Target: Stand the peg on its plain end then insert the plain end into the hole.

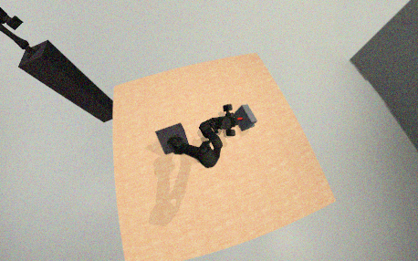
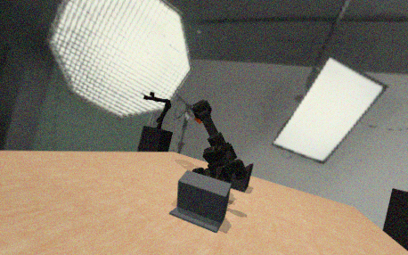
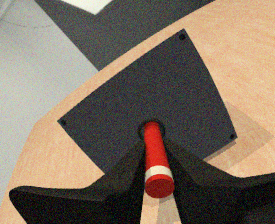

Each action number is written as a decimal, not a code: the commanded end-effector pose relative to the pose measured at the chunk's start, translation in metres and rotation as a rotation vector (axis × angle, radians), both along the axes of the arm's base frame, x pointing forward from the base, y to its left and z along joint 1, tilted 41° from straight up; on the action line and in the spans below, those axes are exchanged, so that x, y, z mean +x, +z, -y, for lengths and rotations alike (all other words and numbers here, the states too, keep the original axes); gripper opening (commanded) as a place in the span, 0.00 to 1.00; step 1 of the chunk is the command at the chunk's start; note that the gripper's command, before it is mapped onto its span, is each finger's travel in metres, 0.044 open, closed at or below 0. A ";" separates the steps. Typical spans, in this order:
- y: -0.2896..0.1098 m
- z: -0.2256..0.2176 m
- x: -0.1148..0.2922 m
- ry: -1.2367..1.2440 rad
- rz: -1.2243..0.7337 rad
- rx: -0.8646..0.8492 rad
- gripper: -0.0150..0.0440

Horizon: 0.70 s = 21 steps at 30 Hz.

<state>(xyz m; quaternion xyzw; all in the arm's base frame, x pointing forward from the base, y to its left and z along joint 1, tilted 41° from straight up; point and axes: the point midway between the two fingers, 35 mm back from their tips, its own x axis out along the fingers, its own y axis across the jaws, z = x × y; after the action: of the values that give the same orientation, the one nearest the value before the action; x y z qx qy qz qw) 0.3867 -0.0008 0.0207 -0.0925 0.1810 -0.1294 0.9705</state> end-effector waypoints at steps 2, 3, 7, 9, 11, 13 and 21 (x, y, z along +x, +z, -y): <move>0.001 -0.001 0.003 0.007 0.002 -0.003 0.25; 0.001 -0.001 0.003 0.007 0.003 -0.003 0.25; 0.001 -0.001 0.004 0.007 0.003 -0.003 0.25; 0.001 -0.001 0.005 0.007 0.003 -0.003 0.25; 0.001 -0.001 0.005 0.007 0.003 -0.003 0.25; 0.001 -0.001 0.005 0.007 0.003 -0.003 0.25; 0.000 0.000 0.004 -0.001 -0.001 0.000 0.25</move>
<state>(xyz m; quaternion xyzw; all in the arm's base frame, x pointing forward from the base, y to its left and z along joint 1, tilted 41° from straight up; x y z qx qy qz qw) 0.3909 -0.0009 0.0211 -0.0926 0.1811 -0.1297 0.9705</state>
